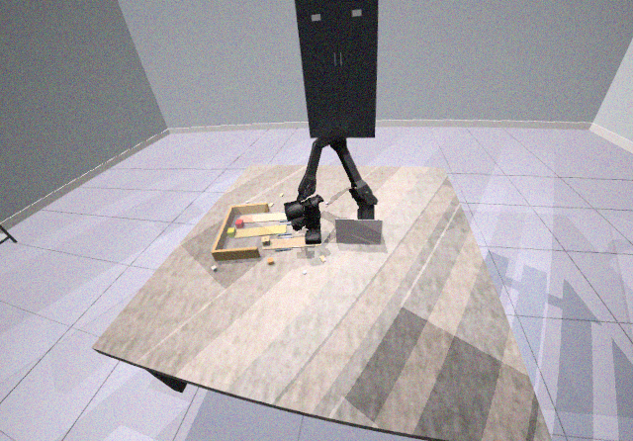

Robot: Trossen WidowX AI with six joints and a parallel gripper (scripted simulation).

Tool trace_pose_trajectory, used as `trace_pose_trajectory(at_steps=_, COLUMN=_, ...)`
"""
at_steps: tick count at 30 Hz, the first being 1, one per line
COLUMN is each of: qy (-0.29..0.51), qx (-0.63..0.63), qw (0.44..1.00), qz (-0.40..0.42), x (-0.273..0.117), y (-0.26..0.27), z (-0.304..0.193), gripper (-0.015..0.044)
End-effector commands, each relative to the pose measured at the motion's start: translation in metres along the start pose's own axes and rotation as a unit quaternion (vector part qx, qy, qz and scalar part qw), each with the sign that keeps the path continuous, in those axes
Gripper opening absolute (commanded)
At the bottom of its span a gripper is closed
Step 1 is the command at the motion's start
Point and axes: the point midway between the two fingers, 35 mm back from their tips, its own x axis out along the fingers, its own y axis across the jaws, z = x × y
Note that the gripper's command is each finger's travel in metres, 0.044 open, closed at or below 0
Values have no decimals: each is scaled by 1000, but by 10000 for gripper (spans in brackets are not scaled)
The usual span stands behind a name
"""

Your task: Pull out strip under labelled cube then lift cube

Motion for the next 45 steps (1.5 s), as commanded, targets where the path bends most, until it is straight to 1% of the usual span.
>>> trace_pose_trajectory(at_steps=1, qy=14, qx=-1, qw=1000, qz=0, x=4, y=-2, z=-14, gripper=0)
trace_pose_trajectory(at_steps=10, qy=14, qx=-1, qw=1000, qz=0, x=4, y=-2, z=-26, gripper=0)
trace_pose_trajectory(at_steps=45, qy=14, qx=-1, qw=1000, qz=0, x=4, y=-2, z=-26, gripper=0)
